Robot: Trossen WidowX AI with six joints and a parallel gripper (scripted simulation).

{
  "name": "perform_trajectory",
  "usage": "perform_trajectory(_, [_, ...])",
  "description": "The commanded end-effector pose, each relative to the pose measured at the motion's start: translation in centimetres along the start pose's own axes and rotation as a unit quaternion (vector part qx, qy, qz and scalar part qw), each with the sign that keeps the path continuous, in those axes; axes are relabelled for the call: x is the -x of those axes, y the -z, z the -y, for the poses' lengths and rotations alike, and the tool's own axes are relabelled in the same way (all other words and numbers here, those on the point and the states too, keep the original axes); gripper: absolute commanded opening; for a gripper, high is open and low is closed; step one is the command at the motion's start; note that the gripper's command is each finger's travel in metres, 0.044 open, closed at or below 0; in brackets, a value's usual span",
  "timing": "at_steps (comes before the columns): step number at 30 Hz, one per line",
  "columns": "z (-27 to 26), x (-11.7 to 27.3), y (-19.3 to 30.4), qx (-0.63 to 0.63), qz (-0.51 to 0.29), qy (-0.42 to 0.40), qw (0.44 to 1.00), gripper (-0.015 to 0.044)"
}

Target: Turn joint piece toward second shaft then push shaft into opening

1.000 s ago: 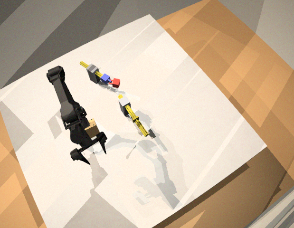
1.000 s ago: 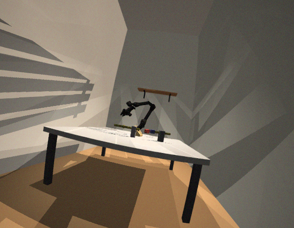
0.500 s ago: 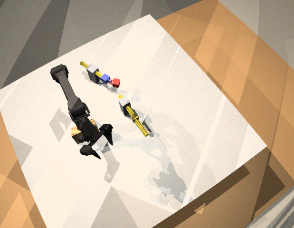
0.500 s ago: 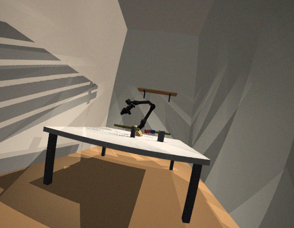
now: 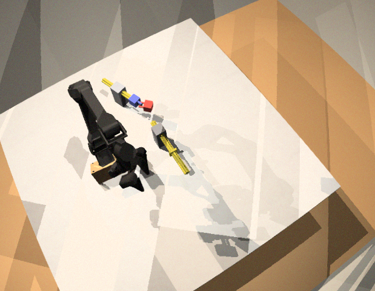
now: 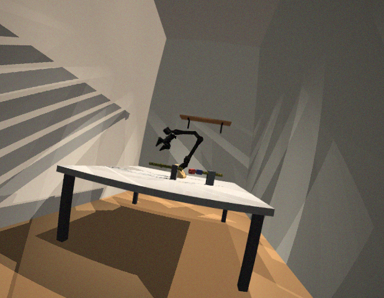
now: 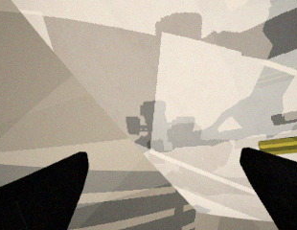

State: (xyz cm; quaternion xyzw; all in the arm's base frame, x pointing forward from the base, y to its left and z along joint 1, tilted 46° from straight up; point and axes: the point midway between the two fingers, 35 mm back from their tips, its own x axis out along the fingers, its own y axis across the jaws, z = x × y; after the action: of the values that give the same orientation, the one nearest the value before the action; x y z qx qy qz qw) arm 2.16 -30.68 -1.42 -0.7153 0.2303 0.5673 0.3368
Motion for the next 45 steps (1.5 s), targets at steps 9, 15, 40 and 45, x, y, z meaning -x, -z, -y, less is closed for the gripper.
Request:
perform_trajectory(9, [3.2, 0.6, 3.0, 0.195, -0.007, 0.03, 0.98, 0.044])
perform_trajectory(15, [5.1, 1.0, 4.4, 0.294, -0.013, 0.047, 0.955, 0.044])
perform_trajectory(40, [14.0, 2.2, 8.5, 0.638, -0.047, 0.102, 0.762, 0.044])
perform_trajectory(45, [15.9, 2.7, 9.1, 0.699, -0.06, 0.114, 0.704, 0.044])
